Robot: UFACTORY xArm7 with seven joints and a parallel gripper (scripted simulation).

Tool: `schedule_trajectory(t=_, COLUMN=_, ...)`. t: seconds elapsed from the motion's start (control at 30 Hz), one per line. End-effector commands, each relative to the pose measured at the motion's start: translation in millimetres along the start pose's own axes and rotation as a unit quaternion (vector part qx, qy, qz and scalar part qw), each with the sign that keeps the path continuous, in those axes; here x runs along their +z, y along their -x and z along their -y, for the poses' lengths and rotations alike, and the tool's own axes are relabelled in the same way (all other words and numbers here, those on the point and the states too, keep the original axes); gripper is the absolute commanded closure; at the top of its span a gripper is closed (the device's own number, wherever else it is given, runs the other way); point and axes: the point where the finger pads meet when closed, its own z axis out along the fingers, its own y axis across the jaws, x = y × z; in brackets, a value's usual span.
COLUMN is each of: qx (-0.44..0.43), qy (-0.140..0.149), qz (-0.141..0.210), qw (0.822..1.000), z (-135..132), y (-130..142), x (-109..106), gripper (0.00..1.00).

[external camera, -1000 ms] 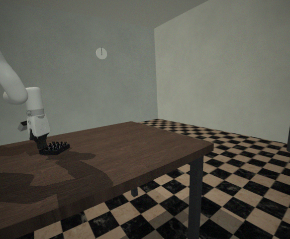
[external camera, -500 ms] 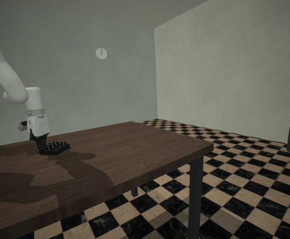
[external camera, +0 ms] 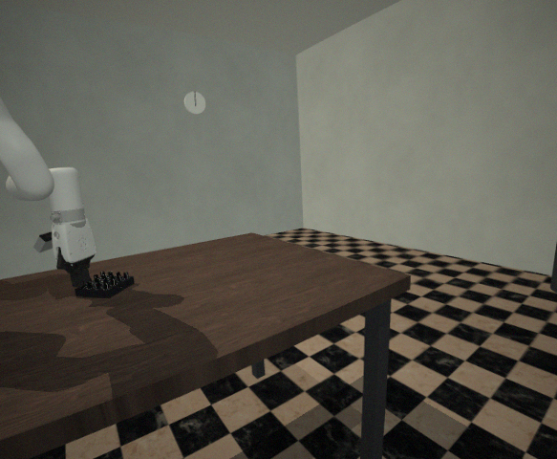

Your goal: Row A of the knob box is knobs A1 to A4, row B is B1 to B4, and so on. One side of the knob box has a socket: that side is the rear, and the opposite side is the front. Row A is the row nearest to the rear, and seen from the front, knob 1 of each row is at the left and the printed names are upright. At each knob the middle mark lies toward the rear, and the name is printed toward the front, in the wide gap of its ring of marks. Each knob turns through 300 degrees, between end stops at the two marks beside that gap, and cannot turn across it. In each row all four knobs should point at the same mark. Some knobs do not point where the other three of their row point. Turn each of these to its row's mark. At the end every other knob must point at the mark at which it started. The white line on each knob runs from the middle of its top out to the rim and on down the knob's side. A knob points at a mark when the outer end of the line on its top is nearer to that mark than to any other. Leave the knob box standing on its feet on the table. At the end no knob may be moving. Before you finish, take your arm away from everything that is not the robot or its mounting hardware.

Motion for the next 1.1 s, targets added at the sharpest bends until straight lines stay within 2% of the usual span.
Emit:
schedule_trajectory(t=0.0, qx=0.000, qy=0.001, qz=0.001, qw=1.000, z=-1.0, y=1.0, x=-1.0, gripper=0.81)
schedule_trajectory(t=0.13, qx=0.000, qy=0.001, qz=0.001, qw=1.000, z=-1.0, y=1.0, x=-1.0, gripper=0.81)
schedule_trajectory(t=0.17, qx=0.000, qy=0.001, qz=0.001, qw=1.000, z=-1.0, y=1.0, x=-1.0, gripper=0.92)
schedule_trajectory(t=1.07, qx=0.000, qy=0.001, qz=0.001, qw=1.000, z=-1.0, y=1.0, x=-1.0, gripper=0.92)
